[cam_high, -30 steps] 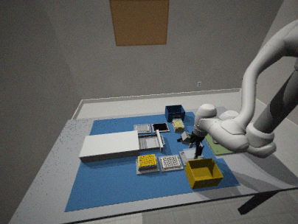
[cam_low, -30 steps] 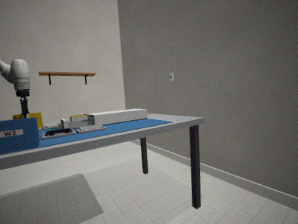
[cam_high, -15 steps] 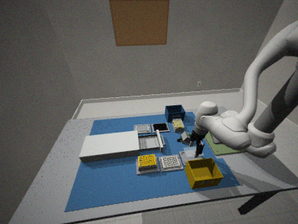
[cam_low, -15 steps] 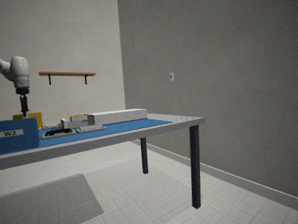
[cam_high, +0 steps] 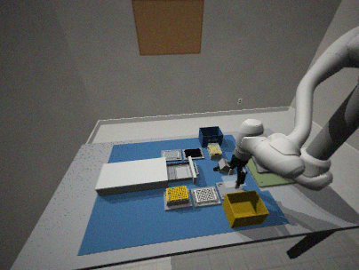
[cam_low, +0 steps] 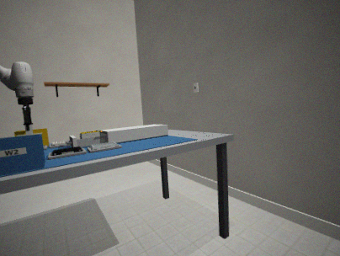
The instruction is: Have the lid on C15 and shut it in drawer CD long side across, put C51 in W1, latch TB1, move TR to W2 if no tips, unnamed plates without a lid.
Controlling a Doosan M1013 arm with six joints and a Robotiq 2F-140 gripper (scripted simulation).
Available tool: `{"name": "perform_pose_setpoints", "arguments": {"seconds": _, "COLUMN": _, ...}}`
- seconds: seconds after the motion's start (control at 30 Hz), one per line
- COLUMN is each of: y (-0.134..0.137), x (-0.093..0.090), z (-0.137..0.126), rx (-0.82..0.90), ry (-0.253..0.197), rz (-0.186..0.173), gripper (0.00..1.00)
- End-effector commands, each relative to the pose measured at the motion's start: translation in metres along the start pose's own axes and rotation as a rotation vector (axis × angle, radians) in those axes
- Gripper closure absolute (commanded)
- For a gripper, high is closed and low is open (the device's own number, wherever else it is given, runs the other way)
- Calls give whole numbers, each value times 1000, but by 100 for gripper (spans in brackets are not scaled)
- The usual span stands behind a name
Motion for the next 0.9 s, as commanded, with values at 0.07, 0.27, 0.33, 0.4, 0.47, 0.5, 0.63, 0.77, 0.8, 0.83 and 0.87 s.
{"name": "perform_pose_setpoints", "arguments": {"seconds": 0.07, "y": 0, "x": 7, "z": 0, "rx": 0, "ry": 0, "rz": 0, "gripper": 100}}
{"name": "perform_pose_setpoints", "arguments": {"seconds": 0.27, "y": 0, "x": 12, "z": 0, "rx": 0, "ry": 0, "rz": 0, "gripper": 100}}
{"name": "perform_pose_setpoints", "arguments": {"seconds": 0.33, "y": 0, "x": 15, "z": 0, "rx": 0, "ry": 0, "rz": 0, "gripper": 100}}
{"name": "perform_pose_setpoints", "arguments": {"seconds": 0.4, "y": 0, "x": 17, "z": 0, "rx": 0, "ry": 0, "rz": 0, "gripper": 100}}
{"name": "perform_pose_setpoints", "arguments": {"seconds": 0.47, "y": 0, "x": 20, "z": 0, "rx": 0, "ry": 0, "rz": 0, "gripper": 100}}
{"name": "perform_pose_setpoints", "arguments": {"seconds": 0.5, "y": 0, "x": 21, "z": 0, "rx": 0, "ry": 0, "rz": 0, "gripper": 100}}
{"name": "perform_pose_setpoints", "arguments": {"seconds": 0.63, "y": 0, "x": 27, "z": 0, "rx": 0, "ry": 0, "rz": 0, "gripper": 100}}
{"name": "perform_pose_setpoints", "arguments": {"seconds": 0.77, "y": 0, "x": 32, "z": 0, "rx": 0, "ry": 0, "rz": 0, "gripper": 100}}
{"name": "perform_pose_setpoints", "arguments": {"seconds": 0.8, "y": 0, "x": 32, "z": 0, "rx": 0, "ry": 0, "rz": 0, "gripper": 100}}
{"name": "perform_pose_setpoints", "arguments": {"seconds": 0.83, "y": 0, "x": 32, "z": 0, "rx": 0, "ry": 0, "rz": 0, "gripper": 100}}
{"name": "perform_pose_setpoints", "arguments": {"seconds": 0.87, "y": 0, "x": 33, "z": 0, "rx": 0, "ry": 0, "rz": 0, "gripper": 100}}
Point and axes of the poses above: the point where the finger pads meet when closed, its own x axis back along the fingers, its own y axis across the jaws, z = x × y, the point moved 10 cm from there along x, back along the fingers, and after that the axes turned 7 degrees about -x, right-handed, at the moved point
